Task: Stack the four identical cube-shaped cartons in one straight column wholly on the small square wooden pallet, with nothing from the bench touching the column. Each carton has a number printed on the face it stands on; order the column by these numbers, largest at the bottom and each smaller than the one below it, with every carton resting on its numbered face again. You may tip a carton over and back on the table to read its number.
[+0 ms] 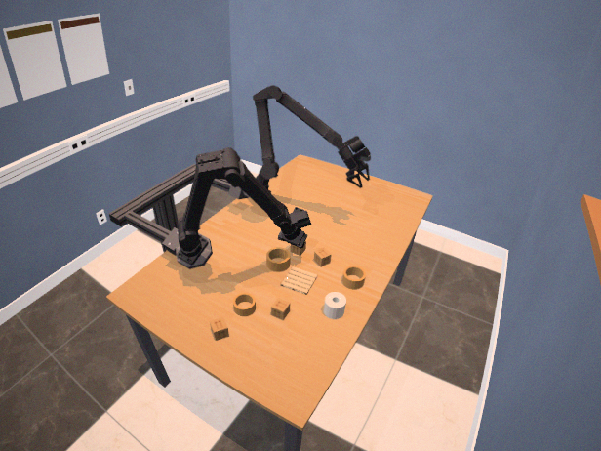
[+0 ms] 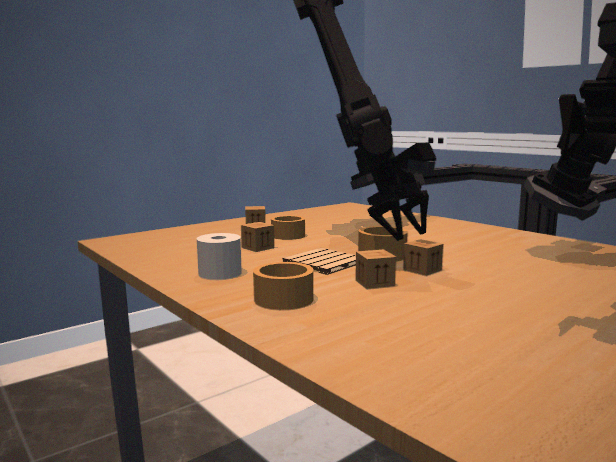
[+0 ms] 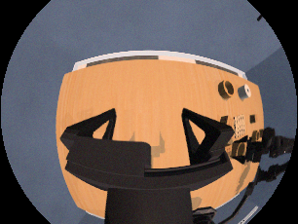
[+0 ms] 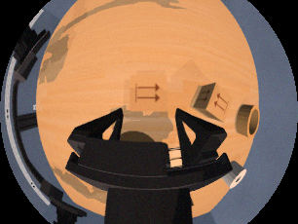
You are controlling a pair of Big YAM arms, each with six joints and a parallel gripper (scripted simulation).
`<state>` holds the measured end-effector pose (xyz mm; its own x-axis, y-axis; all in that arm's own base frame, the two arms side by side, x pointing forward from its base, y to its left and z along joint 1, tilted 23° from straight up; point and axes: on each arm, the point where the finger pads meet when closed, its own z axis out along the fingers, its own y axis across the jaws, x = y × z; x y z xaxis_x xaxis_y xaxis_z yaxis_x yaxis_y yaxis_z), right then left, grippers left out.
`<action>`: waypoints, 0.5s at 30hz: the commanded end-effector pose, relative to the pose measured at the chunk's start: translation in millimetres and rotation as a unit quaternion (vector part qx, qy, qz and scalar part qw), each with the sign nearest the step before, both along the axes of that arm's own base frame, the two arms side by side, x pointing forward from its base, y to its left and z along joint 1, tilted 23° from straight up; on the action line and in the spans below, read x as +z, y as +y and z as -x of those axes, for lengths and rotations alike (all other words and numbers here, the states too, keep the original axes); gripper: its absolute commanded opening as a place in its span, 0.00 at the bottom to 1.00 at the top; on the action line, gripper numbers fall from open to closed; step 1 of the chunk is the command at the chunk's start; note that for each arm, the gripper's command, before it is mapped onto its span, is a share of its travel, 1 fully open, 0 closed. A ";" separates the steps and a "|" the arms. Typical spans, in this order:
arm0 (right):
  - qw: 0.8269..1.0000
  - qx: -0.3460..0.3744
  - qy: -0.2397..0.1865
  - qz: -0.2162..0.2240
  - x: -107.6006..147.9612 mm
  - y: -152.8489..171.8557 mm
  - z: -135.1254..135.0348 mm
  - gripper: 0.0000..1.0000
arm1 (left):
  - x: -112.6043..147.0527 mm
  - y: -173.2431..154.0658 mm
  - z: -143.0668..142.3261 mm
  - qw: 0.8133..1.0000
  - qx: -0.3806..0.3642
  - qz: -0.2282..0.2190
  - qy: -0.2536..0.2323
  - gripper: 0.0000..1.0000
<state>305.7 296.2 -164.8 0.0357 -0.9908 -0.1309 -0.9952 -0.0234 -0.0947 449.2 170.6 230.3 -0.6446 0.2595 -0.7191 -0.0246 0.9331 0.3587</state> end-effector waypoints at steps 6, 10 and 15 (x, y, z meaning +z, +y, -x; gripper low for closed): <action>1.000 0.007 -0.010 -0.010 -10.0 18.2 -16.1 0.79 | 18.8 0.5 -9.7 1.000 -0.006 -0.009 -0.013 1.00; 1.000 0.008 -0.010 -0.011 -16.0 22.0 -13.7 0.79 | 18.8 0.5 -9.7 1.000 -0.006 -0.009 -0.013 1.00; 1.000 0.010 -0.010 -0.011 -23.5 23.8 -13.5 0.79 | 18.8 0.5 -9.7 1.000 -0.006 -0.009 -0.013 1.00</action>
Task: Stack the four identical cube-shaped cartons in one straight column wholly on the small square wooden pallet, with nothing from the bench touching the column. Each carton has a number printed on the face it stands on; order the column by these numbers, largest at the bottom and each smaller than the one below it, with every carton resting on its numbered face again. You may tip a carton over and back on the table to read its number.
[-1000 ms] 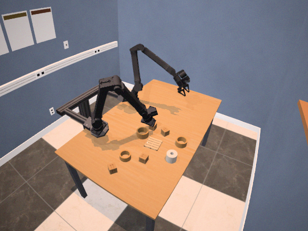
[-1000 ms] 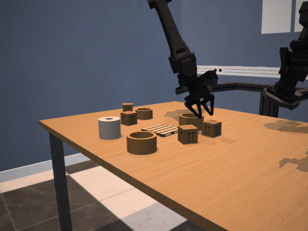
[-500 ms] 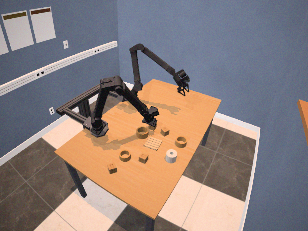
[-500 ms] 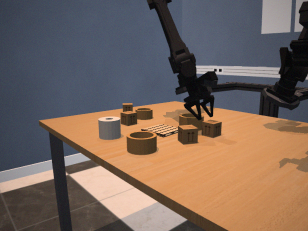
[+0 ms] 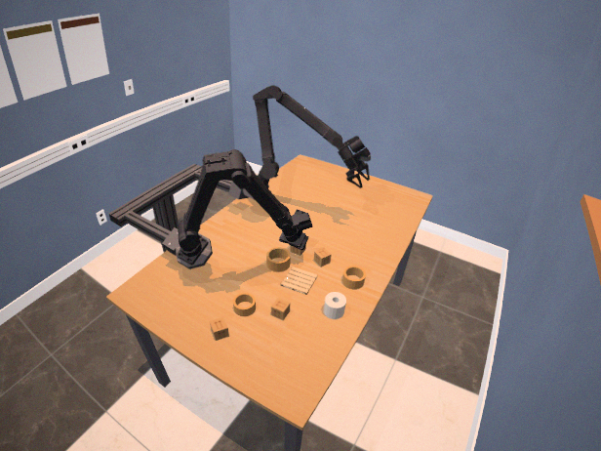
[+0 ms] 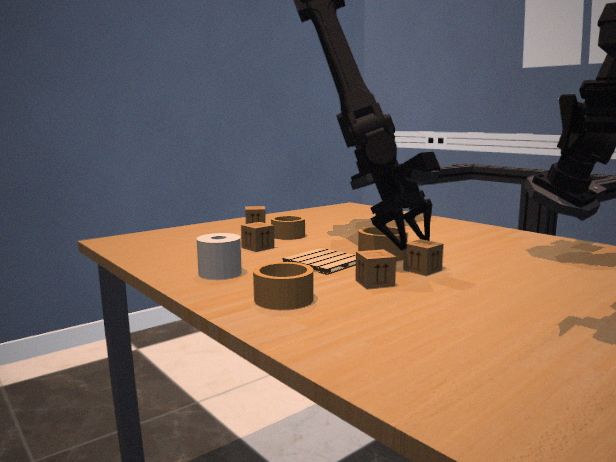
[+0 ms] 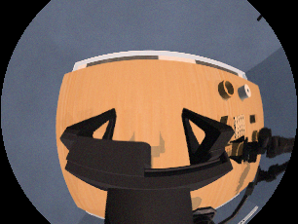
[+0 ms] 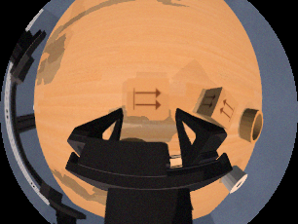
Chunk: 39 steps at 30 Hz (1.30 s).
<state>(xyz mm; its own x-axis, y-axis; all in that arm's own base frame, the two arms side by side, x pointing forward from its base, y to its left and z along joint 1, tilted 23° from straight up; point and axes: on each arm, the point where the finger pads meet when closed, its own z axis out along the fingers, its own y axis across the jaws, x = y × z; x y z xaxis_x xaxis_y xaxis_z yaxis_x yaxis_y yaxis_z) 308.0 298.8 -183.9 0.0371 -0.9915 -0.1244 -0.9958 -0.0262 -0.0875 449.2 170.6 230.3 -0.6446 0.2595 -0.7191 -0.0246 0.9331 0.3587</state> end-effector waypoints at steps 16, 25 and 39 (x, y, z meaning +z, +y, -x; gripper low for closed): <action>1.000 0.006 -0.013 -0.014 -25.3 23.8 -13.3 0.79 | 18.8 0.5 -9.7 1.000 -0.006 -0.009 -0.013 1.00; 1.000 0.004 -0.013 -0.014 -35.7 25.1 -14.4 0.79 | 18.8 0.5 -9.7 1.000 -0.006 -0.009 -0.013 1.00; 1.000 0.003 -0.010 -0.010 -33.7 17.6 -13.4 0.71 | 18.8 0.5 -9.7 1.000 -0.006 -0.009 -0.013 1.00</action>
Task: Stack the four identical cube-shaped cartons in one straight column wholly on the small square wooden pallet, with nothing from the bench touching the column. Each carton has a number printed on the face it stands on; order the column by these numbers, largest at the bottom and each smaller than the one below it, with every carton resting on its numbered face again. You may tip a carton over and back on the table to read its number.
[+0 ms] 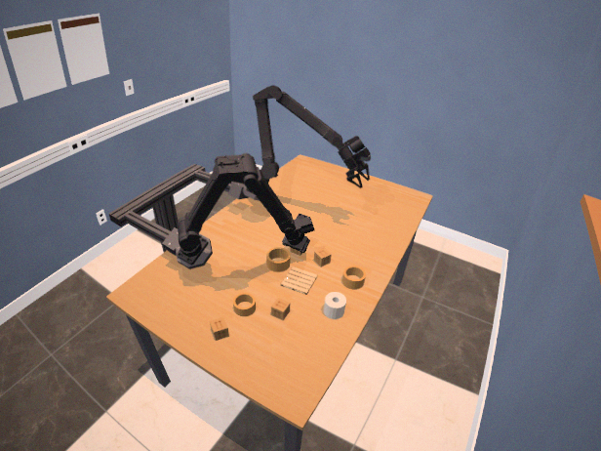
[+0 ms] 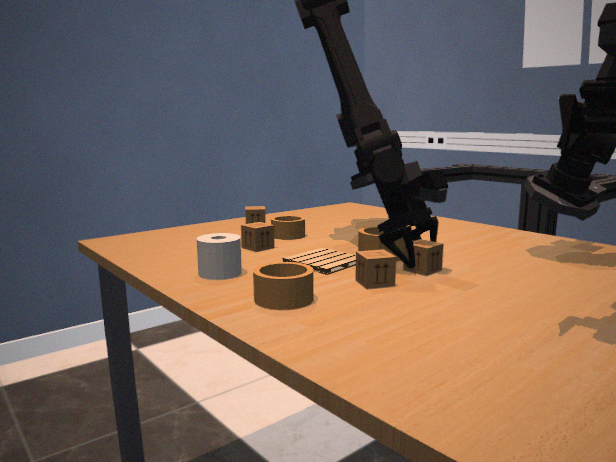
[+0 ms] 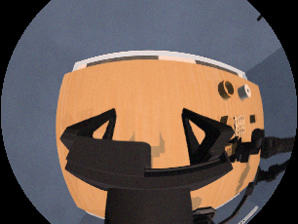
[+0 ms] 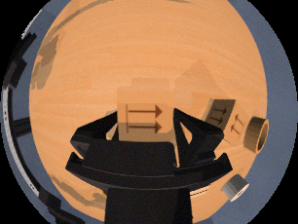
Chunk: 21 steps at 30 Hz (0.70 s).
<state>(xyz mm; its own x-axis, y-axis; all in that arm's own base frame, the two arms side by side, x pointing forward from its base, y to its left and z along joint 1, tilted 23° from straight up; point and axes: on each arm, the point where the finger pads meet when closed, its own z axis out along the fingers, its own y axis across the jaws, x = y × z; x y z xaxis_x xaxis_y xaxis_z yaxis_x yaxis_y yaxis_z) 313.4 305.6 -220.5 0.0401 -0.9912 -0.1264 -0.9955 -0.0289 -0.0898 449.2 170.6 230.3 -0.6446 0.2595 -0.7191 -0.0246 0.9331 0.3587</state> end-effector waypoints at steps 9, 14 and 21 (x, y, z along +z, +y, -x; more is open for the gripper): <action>1.000 0.003 -0.012 -0.014 3.9 14.3 -5.0 0.61 | 18.8 0.5 -9.7 1.000 -0.006 -0.009 -0.013 1.00; 1.000 0.003 -0.012 -0.014 4.2 13.3 -4.4 0.54 | 18.8 0.5 -9.7 1.000 -0.006 -0.009 -0.013 1.00; 1.000 0.003 -0.013 -0.015 9.5 9.3 -1.1 0.27 | 18.8 0.5 -9.7 1.000 -0.006 -0.009 -0.013 1.00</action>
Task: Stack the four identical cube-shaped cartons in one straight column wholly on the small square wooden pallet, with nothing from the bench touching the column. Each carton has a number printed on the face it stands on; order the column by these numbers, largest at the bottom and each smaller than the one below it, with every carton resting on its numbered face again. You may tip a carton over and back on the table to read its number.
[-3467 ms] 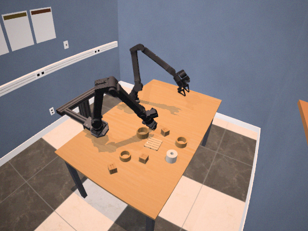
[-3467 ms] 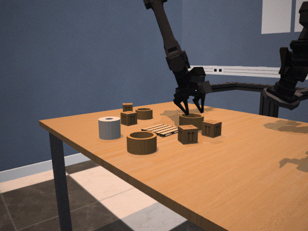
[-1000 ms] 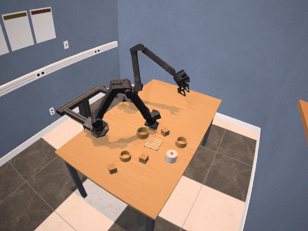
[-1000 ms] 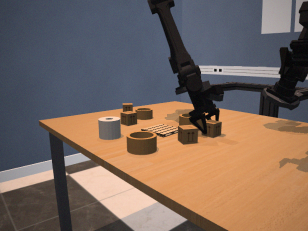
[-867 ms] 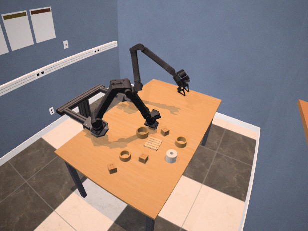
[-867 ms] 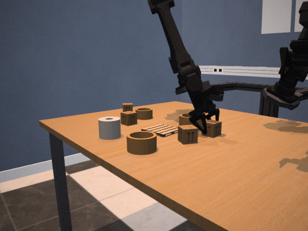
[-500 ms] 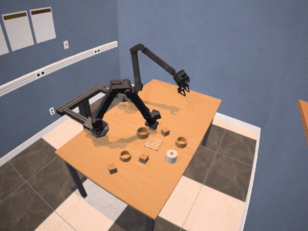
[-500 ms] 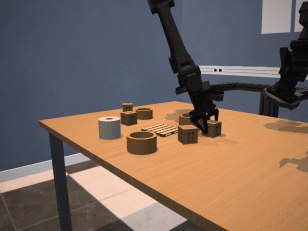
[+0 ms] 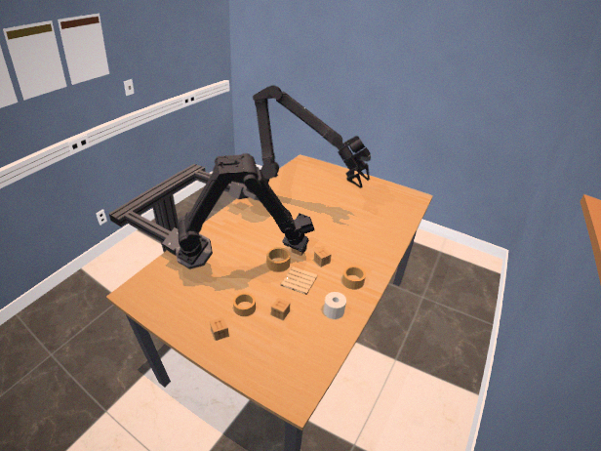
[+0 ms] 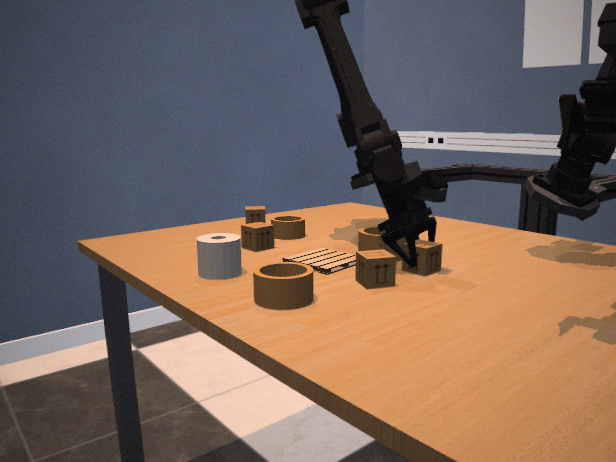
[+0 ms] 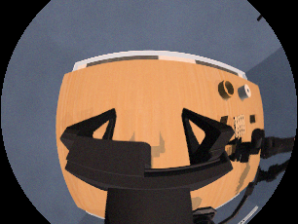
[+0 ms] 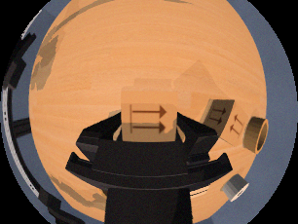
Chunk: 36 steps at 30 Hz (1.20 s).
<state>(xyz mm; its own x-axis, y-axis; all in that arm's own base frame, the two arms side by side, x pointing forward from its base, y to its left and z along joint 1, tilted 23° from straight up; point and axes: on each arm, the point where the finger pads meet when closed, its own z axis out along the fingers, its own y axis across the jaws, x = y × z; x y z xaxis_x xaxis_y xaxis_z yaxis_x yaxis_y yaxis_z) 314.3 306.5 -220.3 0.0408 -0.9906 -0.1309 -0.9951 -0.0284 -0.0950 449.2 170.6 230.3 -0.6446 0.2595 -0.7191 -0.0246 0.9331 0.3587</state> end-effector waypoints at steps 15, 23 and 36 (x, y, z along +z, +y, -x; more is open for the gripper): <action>1.000 0.004 -0.014 -0.012 62.9 31.1 -8.1 0.50 | 18.8 0.5 -9.7 1.000 -0.006 -0.009 -0.013 1.00; 1.000 0.012 -0.009 -0.006 158.3 27.4 -46.0 0.50 | 18.8 0.5 -9.7 1.000 -0.006 -0.009 -0.013 1.00; 1.000 0.005 -0.011 -0.008 358.4 -13.9 -62.0 0.50 | 18.8 0.5 -9.7 1.000 -0.006 -0.009 -0.013 1.00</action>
<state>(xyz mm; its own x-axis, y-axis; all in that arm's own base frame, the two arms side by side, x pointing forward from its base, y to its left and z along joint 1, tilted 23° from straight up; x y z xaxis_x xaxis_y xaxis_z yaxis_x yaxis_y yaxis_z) 367.6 297.7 80.8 0.0342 -0.9904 -0.1336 -0.9945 -0.0205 -0.1027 449.2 170.6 230.3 -0.6446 0.2595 -0.7191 -0.0246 0.9331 0.3587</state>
